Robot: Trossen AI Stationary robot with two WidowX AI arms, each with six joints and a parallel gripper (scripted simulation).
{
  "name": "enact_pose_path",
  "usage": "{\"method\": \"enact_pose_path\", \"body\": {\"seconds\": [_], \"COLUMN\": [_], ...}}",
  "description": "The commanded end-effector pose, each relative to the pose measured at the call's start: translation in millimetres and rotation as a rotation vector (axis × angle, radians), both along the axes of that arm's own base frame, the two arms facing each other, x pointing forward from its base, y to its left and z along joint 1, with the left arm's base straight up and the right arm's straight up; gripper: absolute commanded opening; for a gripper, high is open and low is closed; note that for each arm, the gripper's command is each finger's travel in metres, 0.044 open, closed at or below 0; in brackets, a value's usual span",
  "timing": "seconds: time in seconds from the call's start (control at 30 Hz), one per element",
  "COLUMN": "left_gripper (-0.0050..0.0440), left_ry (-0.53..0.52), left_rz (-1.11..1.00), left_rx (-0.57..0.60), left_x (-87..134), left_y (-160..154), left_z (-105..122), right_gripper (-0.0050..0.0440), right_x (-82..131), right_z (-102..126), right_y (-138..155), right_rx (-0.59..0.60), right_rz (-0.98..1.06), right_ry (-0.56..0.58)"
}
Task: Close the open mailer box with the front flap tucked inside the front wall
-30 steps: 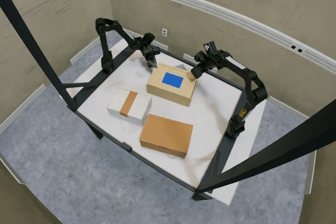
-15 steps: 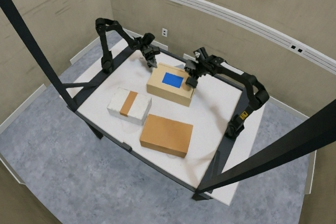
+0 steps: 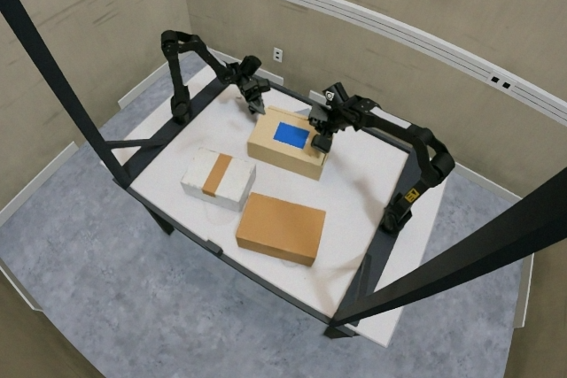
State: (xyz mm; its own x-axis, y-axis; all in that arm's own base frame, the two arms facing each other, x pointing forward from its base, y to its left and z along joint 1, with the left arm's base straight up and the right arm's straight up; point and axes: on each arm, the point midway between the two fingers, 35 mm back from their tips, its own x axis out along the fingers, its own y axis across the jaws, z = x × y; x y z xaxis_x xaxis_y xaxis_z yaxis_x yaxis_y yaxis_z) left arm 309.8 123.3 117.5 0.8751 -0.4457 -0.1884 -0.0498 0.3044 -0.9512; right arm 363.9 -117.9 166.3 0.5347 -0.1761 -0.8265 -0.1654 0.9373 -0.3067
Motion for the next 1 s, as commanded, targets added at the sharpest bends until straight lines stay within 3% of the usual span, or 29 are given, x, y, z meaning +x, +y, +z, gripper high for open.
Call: {"method": "enact_pose_path", "body": {"seconds": [0.0, 0.53, 0.57, 0.73, 0.97], "left_gripper": [-0.0050, -0.0050, 0.0024, 0.0144, 0.0149], "left_ry": [-0.017, -0.019, -0.019, -0.032, -0.035], "left_rz": [0.007, 0.001, 0.001, 0.000, 0.000], "left_rx": [0.021, 0.019, 0.019, 0.031, 0.037], "left_x": [1, 1, 1, 0, -10], "left_y": [4, 2, 2, 5, 11], "left_z": [7, 7, 7, 12, 16], "right_gripper": [-0.0050, -0.0050, -0.0050, -0.0050, -0.0050], "right_x": [5, 18, 18, 17, 17], "right_z": [-6, -18, -18, -12, -12], "right_y": [-1, -6, -6, -6, -6], "right_rx": [-0.004, -0.006, -0.006, -0.009, -0.009], "right_rz": [-0.003, -0.003, -0.003, -0.003, -0.003], "right_ry": [-0.007, -0.017, -0.017, -0.030, -0.030]}}
